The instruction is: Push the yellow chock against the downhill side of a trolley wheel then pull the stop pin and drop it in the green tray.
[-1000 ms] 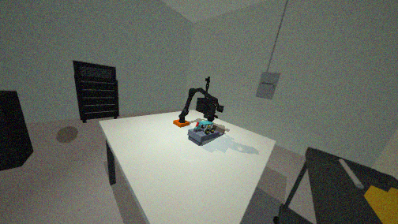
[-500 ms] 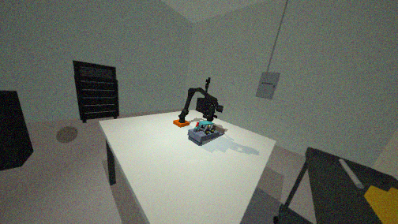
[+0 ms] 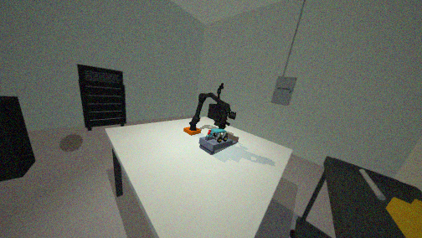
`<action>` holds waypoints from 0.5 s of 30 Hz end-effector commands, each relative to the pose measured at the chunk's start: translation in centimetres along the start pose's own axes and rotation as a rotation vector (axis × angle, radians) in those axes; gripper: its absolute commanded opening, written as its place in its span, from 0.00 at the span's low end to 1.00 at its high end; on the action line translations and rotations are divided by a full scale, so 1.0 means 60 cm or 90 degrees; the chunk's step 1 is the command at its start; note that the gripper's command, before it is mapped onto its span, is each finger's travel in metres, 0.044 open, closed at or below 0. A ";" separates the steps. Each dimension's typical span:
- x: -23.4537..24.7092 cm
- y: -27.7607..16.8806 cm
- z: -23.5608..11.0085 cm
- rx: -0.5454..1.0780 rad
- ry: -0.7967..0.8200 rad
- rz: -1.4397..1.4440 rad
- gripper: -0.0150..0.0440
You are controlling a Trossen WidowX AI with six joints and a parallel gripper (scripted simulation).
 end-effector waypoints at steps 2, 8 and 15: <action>0.000 0.000 0.000 0.000 0.000 0.000 0.25; 0.000 0.000 0.000 0.000 0.000 0.000 0.25; 0.000 0.000 0.000 0.000 0.000 0.000 0.57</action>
Point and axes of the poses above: the point midway between the two fingers, 35 mm back from their tips, its own z axis out along the fingers, its own x axis across the jaws, y = z × x, the point moved 6 cm from there along -z, back along the fingers, and after that the axes turned 13 degrees about z, right-handed, at the moved point
